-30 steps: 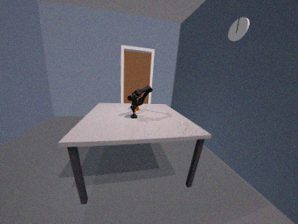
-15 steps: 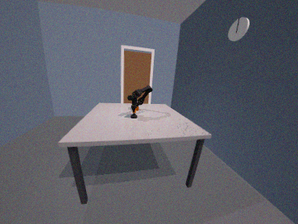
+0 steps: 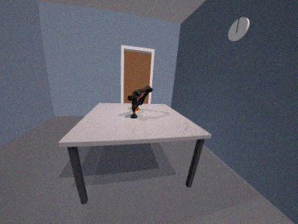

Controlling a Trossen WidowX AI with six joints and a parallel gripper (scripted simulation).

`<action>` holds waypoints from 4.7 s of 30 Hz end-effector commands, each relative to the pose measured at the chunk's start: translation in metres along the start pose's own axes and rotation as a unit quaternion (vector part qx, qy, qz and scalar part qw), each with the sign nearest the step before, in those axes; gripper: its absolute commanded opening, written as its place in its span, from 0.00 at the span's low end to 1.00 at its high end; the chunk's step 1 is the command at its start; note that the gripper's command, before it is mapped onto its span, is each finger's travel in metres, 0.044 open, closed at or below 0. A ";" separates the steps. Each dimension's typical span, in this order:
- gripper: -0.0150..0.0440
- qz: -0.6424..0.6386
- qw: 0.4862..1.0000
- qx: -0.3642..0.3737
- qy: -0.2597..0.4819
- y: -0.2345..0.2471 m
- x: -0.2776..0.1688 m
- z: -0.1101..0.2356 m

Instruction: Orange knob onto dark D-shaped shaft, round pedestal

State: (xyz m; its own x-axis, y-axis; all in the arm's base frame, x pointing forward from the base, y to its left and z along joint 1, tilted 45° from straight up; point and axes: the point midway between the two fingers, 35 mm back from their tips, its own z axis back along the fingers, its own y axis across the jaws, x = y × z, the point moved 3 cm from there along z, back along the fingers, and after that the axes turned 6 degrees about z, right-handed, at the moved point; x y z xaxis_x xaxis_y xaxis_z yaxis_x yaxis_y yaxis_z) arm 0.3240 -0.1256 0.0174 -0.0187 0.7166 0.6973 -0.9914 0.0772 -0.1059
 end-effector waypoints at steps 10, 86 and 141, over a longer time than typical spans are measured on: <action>0.25 0.003 1.000 -0.001 0.000 -0.001 0.000 -0.001; 0.25 0.211 0.977 -0.001 0.001 0.000 0.000 0.000; 0.25 0.410 0.912 0.000 0.001 0.000 0.000 0.002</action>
State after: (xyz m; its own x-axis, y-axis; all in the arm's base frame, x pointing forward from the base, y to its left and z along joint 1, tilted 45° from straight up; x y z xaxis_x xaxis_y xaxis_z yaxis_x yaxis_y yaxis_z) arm 0.3247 -0.1276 0.0196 -0.7141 0.5616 0.4179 -0.6877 -0.4513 -0.5686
